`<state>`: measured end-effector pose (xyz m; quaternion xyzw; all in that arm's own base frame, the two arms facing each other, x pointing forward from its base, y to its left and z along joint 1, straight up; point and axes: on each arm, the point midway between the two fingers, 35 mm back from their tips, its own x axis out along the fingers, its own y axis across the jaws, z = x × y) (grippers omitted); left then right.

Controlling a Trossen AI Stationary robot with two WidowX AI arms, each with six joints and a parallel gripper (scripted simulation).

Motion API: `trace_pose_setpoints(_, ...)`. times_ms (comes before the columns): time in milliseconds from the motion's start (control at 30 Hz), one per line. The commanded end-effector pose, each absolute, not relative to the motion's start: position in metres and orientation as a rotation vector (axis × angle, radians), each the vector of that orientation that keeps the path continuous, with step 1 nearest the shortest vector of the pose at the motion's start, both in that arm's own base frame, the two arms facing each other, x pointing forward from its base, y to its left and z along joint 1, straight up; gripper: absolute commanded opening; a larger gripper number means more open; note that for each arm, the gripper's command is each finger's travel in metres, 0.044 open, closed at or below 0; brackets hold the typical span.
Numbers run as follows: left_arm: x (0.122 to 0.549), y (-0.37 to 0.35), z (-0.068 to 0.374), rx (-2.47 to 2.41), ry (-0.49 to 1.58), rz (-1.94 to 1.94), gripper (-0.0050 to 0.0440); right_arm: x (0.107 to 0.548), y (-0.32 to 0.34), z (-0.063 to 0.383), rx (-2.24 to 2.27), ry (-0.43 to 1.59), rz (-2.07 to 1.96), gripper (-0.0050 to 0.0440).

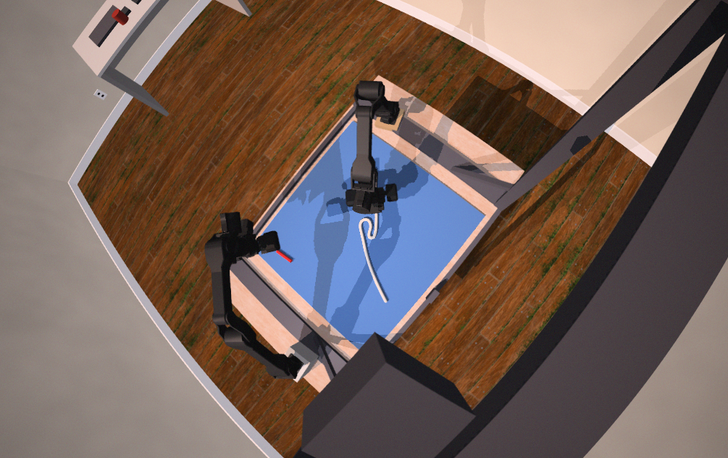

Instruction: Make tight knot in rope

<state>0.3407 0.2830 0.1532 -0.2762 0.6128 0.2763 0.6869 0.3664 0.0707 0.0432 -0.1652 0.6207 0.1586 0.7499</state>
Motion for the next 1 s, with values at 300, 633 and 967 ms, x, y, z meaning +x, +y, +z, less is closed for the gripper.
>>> trace_pose_setpoints(300,0.341,0.283,0.17,-0.612,1.327,0.625,0.01,0.369,0.071,0.036,-0.361,1.341,0.348,0.01)
trace_pose_setpoints(633,0.341,0.283,0.17,-0.612,1.327,0.625,0.01,0.369,0.071,0.026,-0.361,1.341,0.348,0.01)
trace_pose_setpoints(967,0.341,0.283,0.17,-0.612,1.327,0.625,0.01,0.369,0.071,0.025,-0.361,1.341,0.348,0.01)
